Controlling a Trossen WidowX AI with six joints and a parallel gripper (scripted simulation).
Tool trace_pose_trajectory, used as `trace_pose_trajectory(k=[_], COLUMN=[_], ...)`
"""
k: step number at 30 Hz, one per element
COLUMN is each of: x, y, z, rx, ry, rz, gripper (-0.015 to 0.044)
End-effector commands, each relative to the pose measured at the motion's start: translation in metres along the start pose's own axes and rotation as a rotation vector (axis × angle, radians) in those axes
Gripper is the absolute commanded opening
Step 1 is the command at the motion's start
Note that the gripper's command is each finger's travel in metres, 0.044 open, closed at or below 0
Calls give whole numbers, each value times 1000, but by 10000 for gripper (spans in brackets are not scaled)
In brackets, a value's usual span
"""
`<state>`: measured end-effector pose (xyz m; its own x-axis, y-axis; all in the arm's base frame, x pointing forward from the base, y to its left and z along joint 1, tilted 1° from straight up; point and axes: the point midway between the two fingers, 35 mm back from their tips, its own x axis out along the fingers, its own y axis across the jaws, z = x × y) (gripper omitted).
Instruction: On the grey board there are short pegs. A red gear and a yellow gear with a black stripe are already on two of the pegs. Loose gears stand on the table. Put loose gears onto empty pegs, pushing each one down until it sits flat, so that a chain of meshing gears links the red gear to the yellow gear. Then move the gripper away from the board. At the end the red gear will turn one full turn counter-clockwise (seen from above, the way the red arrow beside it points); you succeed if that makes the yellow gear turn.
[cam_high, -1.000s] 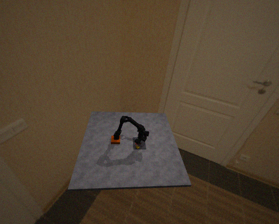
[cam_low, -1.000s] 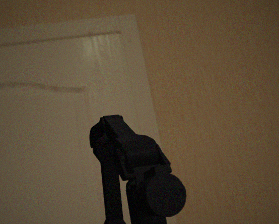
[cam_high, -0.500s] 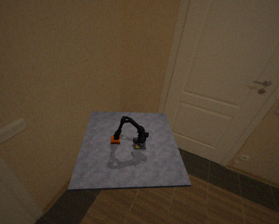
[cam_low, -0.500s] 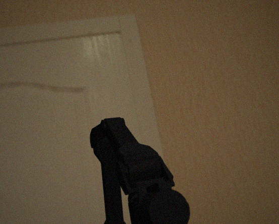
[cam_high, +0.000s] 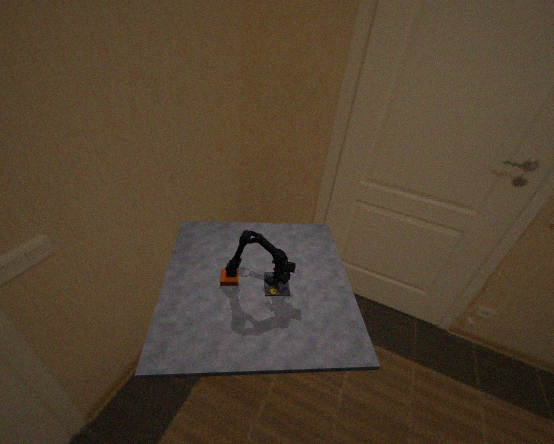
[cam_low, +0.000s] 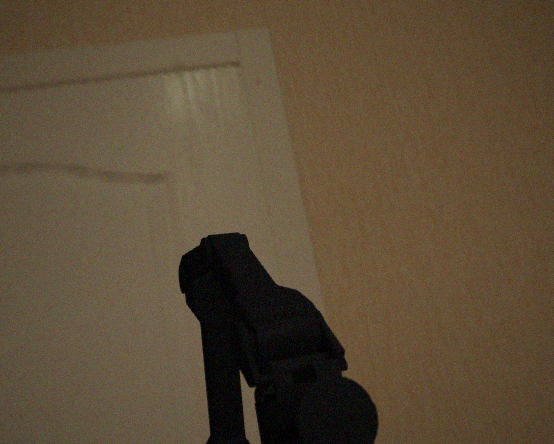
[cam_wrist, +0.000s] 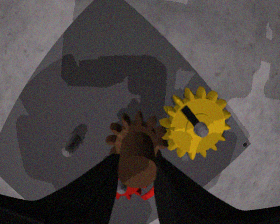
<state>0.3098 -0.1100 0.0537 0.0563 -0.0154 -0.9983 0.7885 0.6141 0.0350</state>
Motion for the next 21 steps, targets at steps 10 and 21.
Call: trace_pose_trajectory(k=[10,21], x=[2,4], y=[-1,0], z=[0,-1], rx=[-292,-96], ry=[2,2], rz=[1,1], gripper=[0,0])
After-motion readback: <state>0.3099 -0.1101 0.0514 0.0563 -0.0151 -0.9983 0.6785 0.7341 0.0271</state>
